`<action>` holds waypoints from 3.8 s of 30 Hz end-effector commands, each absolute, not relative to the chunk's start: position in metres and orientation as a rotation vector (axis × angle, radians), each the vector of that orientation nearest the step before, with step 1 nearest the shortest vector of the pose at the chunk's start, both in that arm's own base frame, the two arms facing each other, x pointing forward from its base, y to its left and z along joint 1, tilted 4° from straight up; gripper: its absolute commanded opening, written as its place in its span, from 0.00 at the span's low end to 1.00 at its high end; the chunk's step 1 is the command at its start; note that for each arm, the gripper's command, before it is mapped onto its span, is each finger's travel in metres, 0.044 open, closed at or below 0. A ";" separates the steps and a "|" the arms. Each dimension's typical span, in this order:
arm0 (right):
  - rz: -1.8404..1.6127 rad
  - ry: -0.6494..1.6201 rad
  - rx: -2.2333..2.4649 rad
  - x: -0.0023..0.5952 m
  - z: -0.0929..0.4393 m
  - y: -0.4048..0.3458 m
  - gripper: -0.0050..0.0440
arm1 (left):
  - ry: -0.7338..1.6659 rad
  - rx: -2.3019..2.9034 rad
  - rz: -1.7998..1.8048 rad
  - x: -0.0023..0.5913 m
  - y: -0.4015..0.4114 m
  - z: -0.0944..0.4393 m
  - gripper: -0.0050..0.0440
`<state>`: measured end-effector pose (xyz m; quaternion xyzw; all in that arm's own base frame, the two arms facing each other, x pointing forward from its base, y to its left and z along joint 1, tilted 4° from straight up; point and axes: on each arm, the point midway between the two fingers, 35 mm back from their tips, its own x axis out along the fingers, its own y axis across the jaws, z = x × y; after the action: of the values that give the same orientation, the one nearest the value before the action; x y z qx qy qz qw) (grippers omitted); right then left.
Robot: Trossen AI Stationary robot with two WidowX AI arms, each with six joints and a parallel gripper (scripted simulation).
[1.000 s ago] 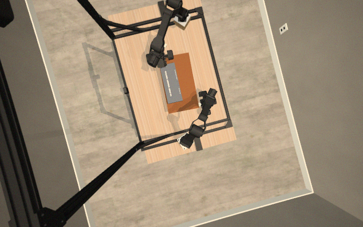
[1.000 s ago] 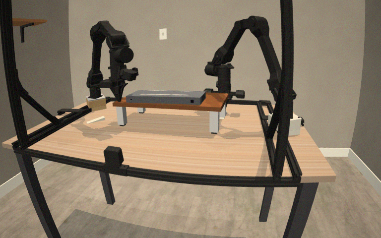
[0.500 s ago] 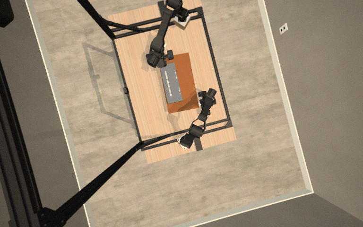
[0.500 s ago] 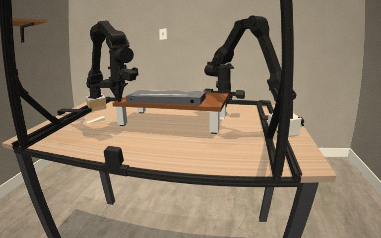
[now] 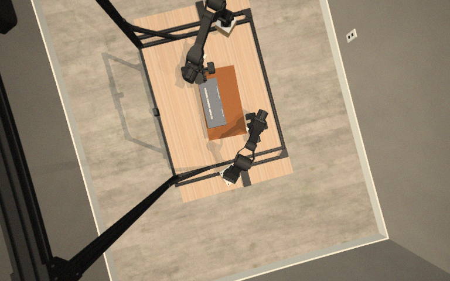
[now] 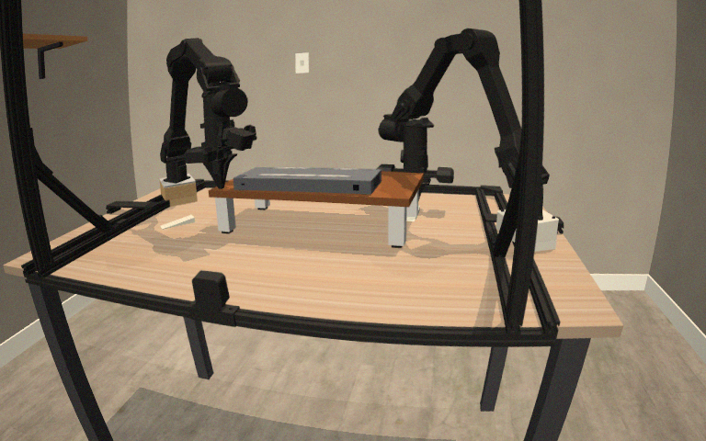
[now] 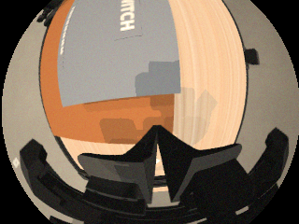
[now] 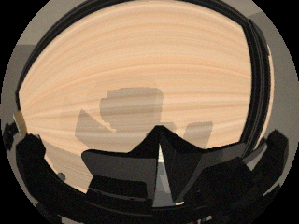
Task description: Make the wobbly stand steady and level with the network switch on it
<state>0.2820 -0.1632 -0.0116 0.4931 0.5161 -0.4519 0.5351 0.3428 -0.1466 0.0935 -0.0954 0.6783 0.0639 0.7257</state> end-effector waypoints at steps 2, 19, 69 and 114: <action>-1.074 1.236 1.177 0.281 -0.012 -0.160 0.10 | 1.511 -0.210 0.150 0.341 -0.146 0.085 0.10; -1.074 1.236 1.177 0.281 -0.012 -0.158 0.10 | 1.511 -0.210 0.150 0.341 -0.146 0.085 0.10; -1.079 1.211 1.176 0.282 0.061 -0.194 0.10 | 1.511 -0.210 0.150 0.341 -0.146 0.085 0.10; -1.082 1.203 1.179 0.275 0.150 -0.196 0.10 | 0.514 -0.326 -0.295 0.434 -0.185 0.378 1.00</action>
<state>0.2753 -0.1961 0.1499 0.4957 0.5061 -0.4552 0.5394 0.4273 -0.1821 0.3255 -0.1542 0.3363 -0.1151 0.9219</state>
